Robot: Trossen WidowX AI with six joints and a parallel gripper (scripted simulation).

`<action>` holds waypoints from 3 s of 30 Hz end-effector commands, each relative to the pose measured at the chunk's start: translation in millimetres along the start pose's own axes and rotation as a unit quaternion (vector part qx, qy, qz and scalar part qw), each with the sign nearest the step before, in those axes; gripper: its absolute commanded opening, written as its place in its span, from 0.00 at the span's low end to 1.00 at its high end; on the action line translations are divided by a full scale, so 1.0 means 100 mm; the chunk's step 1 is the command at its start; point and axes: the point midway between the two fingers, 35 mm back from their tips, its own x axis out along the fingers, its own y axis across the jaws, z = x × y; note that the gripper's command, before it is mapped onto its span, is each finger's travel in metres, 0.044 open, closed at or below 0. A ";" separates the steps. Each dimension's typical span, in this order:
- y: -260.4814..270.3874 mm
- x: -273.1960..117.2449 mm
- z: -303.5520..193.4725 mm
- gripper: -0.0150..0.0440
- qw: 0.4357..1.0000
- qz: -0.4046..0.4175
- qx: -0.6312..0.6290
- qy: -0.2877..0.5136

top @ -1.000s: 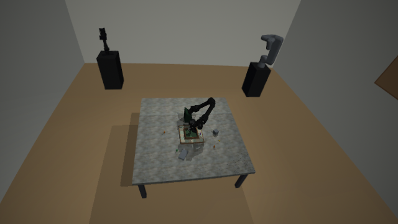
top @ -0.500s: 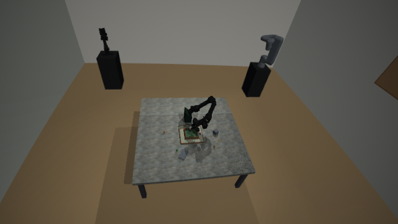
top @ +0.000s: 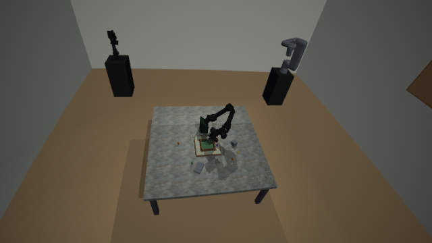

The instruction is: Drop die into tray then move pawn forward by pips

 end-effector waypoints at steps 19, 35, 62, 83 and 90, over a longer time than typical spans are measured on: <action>0.00 -0.26 0.30 0.83 1.000 0.000 -0.002 -0.004; 0.00 0.26 0.09 1.00 0.913 -0.001 -0.002 0.408; 0.24 -0.37 -0.85 0.59 0.419 0.362 -0.811 0.189; 0.21 -0.39 -0.88 0.59 0.362 0.377 -0.836 0.165; 0.21 -0.30 -0.98 0.59 0.362 0.377 -0.836 0.165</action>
